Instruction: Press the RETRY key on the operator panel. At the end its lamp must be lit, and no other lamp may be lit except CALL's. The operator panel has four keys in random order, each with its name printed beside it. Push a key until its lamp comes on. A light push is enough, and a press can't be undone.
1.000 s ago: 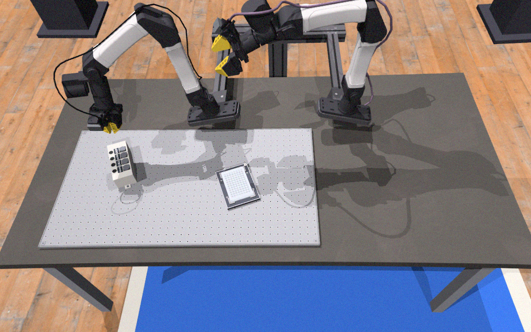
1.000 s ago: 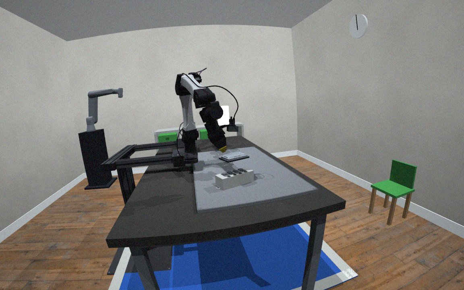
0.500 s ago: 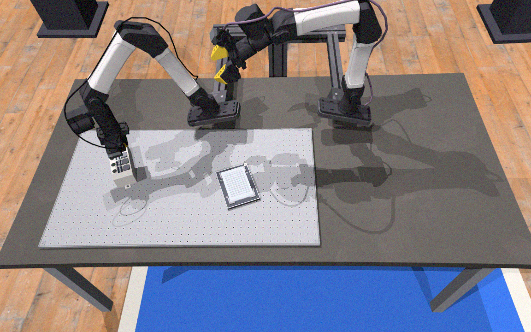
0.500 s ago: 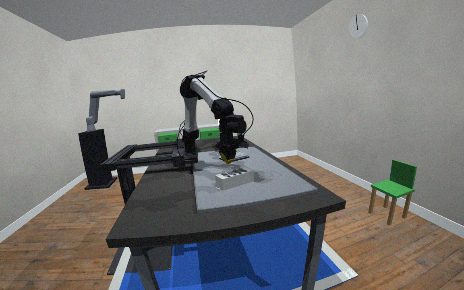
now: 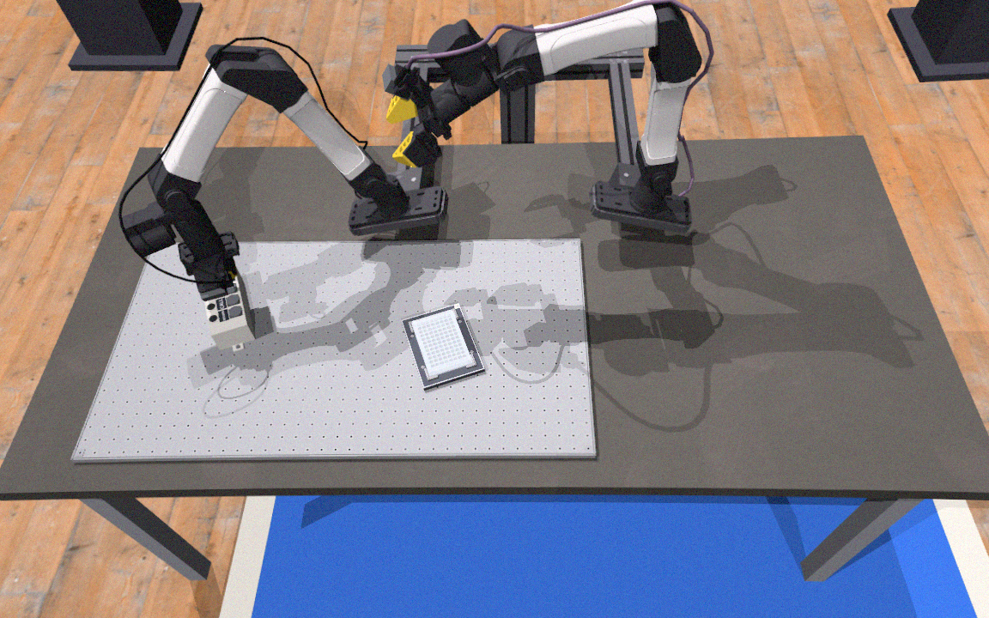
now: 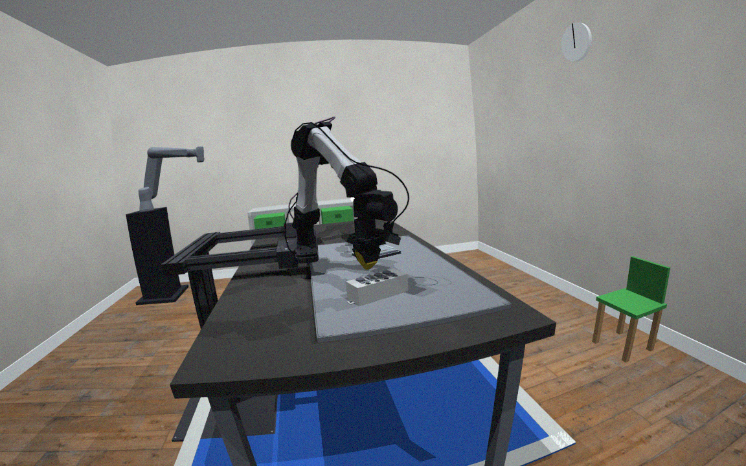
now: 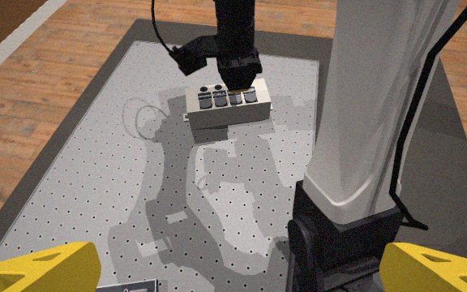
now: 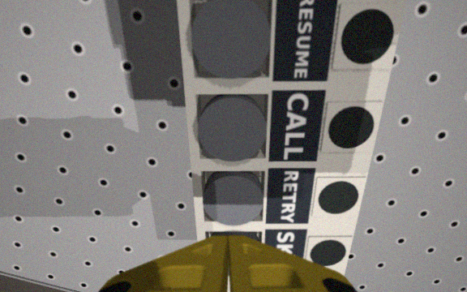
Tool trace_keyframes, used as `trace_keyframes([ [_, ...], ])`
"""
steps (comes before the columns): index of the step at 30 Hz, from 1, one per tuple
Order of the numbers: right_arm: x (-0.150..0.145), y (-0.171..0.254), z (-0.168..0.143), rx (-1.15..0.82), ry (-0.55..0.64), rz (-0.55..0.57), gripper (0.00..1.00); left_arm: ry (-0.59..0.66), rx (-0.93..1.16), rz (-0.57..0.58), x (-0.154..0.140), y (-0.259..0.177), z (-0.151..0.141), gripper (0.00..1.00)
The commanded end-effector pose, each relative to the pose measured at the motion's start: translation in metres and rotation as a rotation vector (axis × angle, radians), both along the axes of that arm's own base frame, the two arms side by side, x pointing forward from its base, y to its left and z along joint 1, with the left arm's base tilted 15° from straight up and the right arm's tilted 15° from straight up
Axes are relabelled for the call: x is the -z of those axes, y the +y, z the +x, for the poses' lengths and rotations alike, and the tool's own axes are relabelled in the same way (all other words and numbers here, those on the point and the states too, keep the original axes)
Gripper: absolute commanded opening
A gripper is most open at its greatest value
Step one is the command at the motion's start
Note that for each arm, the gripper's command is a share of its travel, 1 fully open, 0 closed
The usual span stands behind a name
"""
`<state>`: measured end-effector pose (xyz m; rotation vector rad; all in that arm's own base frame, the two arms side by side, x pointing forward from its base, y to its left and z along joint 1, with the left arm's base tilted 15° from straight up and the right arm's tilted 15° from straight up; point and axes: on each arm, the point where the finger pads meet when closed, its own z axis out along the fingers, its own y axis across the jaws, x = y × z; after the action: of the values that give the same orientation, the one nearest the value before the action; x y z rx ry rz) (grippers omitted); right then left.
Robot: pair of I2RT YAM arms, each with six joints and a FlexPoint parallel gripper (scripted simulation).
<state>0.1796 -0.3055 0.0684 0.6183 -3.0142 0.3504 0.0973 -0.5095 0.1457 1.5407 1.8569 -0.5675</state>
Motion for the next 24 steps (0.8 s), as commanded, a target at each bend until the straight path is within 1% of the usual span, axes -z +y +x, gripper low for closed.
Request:
trace_keyframes([
  [1, 0.003, -0.007, 0.002, -0.007, -0.006, -0.025, 0.00, -0.011, -0.004, -0.043, -0.006, -0.008, 0.006, 1.00],
  [6, 0.013, -0.008, 0.001, -0.004, -0.002, -0.018, 0.00, -0.008, 0.002, -0.024, 0.008, -0.009, 0.006, 1.00],
  [14, 0.024, -0.009, 0.002, -0.004, -0.003, -0.020, 0.00, -0.009, 0.005, -0.022, 0.020, -0.014, 0.008, 1.00],
  [17, 0.025, -0.009, 0.002, -0.004, -0.003, -0.020, 0.00, -0.009, 0.004, -0.023, 0.021, -0.014, 0.009, 1.00],
  [19, 0.028, -0.010, 0.002, -0.003, -0.003, -0.021, 0.00, -0.012, 0.001, -0.045, 0.010, -0.016, 0.009, 1.00],
  [24, 0.036, -0.010, 0.001, -0.003, -0.001, -0.018, 0.00, -0.012, 0.001, -0.045, 0.010, -0.016, 0.009, 1.00],
])
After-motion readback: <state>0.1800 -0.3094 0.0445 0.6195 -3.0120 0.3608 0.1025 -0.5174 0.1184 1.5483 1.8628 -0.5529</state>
